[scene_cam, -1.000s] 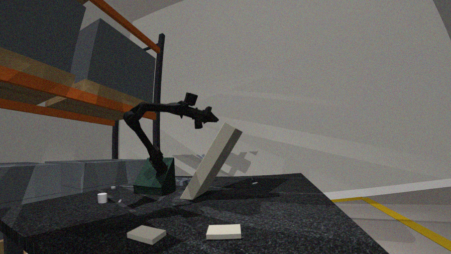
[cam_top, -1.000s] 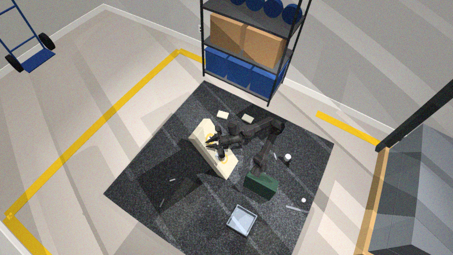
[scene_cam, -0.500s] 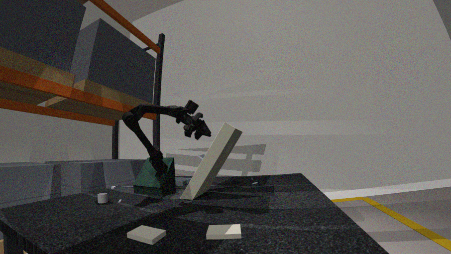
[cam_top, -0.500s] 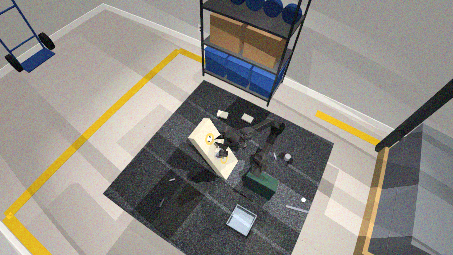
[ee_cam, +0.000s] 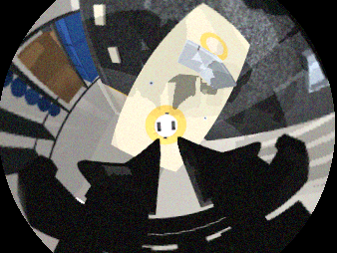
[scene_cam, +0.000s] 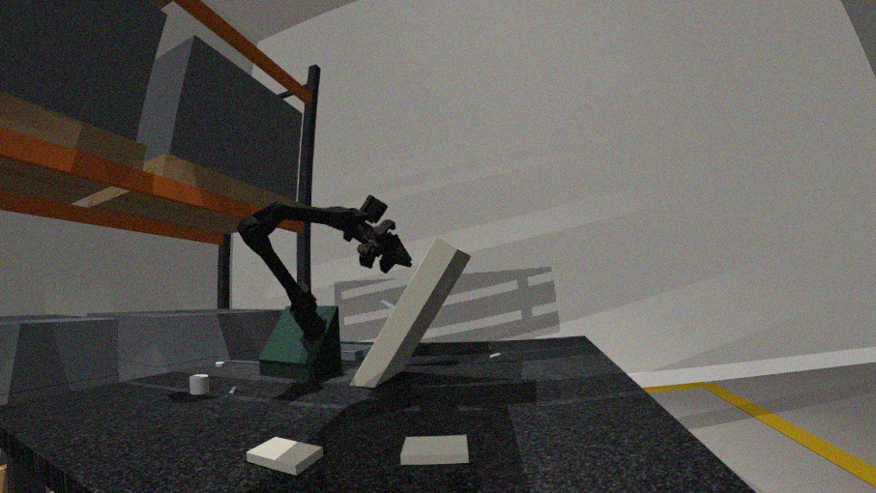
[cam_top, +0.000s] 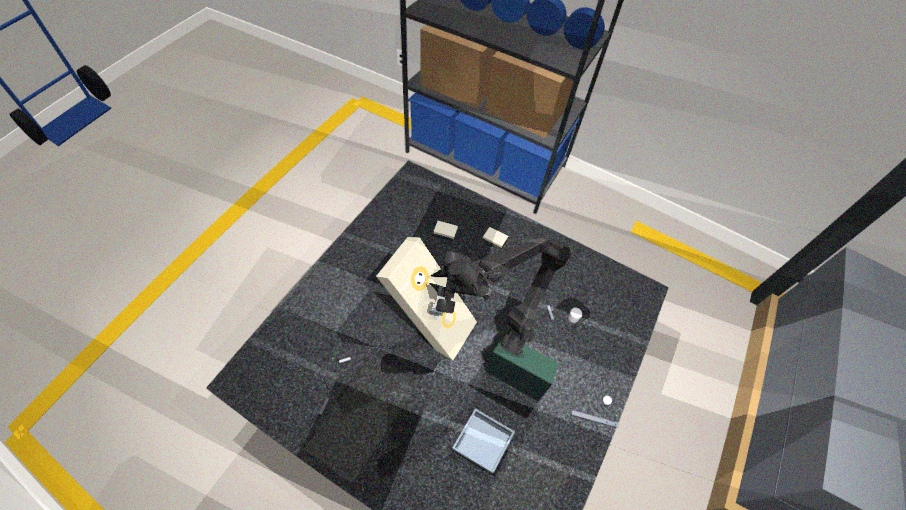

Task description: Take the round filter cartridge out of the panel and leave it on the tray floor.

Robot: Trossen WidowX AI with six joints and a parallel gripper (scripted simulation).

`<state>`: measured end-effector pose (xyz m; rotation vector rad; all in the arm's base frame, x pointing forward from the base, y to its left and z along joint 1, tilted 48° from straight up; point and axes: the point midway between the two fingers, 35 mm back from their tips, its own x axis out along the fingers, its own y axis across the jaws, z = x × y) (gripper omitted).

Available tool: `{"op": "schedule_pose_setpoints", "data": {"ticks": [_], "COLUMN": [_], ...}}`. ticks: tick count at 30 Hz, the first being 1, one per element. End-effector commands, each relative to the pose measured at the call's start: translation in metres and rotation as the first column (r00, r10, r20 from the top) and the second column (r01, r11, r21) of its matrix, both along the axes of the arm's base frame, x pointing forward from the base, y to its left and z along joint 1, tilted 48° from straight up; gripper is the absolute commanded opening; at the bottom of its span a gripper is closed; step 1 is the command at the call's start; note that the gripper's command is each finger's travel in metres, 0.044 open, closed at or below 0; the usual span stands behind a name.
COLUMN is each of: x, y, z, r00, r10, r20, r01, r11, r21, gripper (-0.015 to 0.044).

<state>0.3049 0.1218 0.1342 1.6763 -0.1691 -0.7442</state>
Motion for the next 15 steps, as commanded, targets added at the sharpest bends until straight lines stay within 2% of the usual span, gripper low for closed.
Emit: {"op": "schedule_pose_setpoints", "data": {"ticks": [1,15], "x": [0.005,0.023], "y": [-0.004,-0.015], "z": [-0.005,-0.014], "r00": [1.000,1.000], "r10": [0.000,0.000], "r20": [-0.011,-0.010], "r01": [0.000,0.000], "r11": [1.000,1.000], "r21": [-0.005,-0.004], "gripper": [0.0108,0.0108]}}
